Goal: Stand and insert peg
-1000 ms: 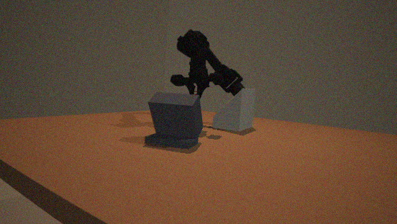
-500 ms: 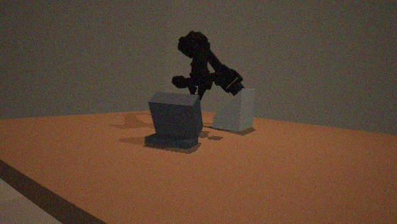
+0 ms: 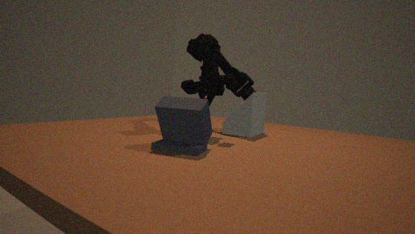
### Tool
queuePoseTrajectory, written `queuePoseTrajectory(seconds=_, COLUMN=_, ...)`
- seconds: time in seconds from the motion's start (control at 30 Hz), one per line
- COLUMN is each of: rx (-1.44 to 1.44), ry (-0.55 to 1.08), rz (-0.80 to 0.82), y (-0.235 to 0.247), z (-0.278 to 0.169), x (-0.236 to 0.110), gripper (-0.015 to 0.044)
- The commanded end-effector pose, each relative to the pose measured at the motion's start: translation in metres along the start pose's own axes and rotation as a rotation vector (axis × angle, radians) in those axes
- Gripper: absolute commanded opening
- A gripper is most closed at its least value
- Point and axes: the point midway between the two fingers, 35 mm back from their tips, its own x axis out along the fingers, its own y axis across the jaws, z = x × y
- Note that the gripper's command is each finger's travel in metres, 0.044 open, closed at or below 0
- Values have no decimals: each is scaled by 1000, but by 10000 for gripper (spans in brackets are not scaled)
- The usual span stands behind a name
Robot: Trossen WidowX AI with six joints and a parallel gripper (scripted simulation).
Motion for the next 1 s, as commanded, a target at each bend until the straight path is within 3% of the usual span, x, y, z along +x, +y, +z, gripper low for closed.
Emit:
queuePoseTrajectory(seconds=0.0, rx=24, ry=30, rz=-6, y=-1, z=-3, x=0, gripper=0)
queuePoseTrajectory(seconds=0.97, rx=150, ry=232, rz=-40, y=-11, z=-20, x=1, gripper=0)
